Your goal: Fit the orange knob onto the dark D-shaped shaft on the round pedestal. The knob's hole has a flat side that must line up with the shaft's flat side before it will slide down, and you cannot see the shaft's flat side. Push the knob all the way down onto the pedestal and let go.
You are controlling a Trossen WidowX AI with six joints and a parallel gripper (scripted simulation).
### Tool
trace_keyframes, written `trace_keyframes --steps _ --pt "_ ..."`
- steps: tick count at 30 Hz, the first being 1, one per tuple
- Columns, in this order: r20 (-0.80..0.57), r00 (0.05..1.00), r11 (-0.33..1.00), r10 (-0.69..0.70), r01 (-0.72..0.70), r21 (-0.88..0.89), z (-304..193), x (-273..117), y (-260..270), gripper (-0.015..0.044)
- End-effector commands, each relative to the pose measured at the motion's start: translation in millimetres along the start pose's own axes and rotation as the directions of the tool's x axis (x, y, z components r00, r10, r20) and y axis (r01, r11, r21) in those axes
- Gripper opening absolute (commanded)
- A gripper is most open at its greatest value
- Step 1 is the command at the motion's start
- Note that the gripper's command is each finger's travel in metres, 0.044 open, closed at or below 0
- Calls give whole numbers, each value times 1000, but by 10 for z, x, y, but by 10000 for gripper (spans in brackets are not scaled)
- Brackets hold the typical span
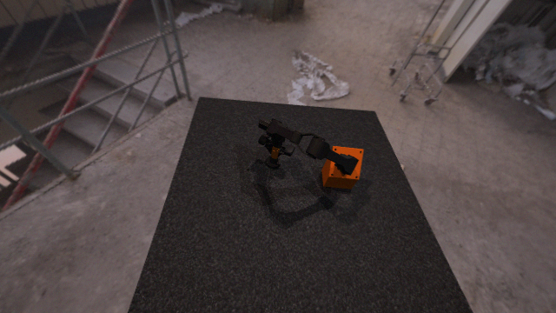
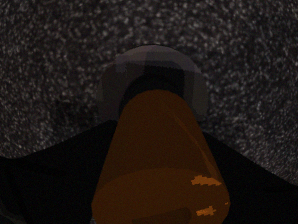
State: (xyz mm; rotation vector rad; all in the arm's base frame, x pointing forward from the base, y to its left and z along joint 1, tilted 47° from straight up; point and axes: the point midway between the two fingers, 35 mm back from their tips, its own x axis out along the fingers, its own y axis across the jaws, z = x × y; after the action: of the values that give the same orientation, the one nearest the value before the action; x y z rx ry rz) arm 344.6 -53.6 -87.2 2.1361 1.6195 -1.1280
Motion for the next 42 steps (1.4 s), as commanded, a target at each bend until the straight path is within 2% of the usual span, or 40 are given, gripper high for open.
trace_keyframes --steps 1,5,12,42 --pt "0 1000 1000 2 -2 3 -10 -32 9 0" --pt "0 1000 1000 2 -2 29 -19 -43 8 0" --pt "0 1000 977 2 -2 211 -33 -33 41 0" --pt "0 1000 984 2 -2 178 -21 125 29 0"
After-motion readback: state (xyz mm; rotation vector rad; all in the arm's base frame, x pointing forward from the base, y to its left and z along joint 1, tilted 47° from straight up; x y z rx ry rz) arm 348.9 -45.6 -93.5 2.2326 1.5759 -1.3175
